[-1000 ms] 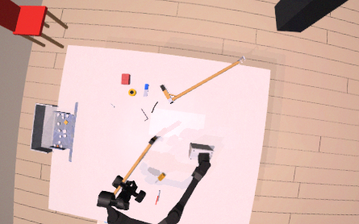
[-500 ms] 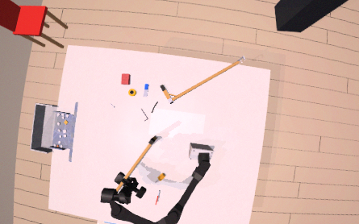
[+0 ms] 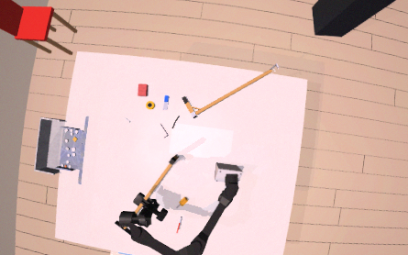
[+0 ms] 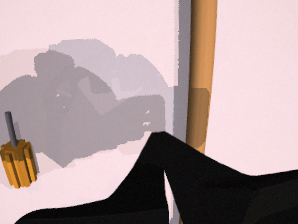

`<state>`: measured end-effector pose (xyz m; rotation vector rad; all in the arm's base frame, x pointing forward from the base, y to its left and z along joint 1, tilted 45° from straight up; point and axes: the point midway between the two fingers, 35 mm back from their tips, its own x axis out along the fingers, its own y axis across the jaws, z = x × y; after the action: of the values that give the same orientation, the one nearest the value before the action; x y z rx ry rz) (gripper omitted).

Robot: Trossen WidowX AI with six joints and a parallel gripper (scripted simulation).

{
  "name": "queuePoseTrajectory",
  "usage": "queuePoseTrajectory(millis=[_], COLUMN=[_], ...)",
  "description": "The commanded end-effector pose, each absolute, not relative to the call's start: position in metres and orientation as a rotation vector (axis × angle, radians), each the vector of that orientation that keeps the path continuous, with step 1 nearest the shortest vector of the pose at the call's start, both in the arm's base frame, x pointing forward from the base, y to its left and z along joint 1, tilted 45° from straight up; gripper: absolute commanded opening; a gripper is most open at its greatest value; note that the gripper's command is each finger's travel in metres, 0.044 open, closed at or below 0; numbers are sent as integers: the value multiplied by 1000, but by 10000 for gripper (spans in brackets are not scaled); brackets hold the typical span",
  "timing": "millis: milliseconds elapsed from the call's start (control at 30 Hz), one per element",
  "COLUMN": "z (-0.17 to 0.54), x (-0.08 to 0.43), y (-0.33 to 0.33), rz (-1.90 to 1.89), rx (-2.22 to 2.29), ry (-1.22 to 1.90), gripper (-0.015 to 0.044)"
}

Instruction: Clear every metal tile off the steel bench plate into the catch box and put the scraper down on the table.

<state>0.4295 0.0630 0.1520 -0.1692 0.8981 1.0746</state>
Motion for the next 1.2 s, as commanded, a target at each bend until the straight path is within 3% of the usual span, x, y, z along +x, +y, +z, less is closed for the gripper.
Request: queuePoseTrajectory(millis=[0, 1167], z=[141, 100], x=[429, 436], y=[73, 114], rz=[1074, 1070], rx=[-162, -136], ry=[911, 913], gripper=[0, 0])
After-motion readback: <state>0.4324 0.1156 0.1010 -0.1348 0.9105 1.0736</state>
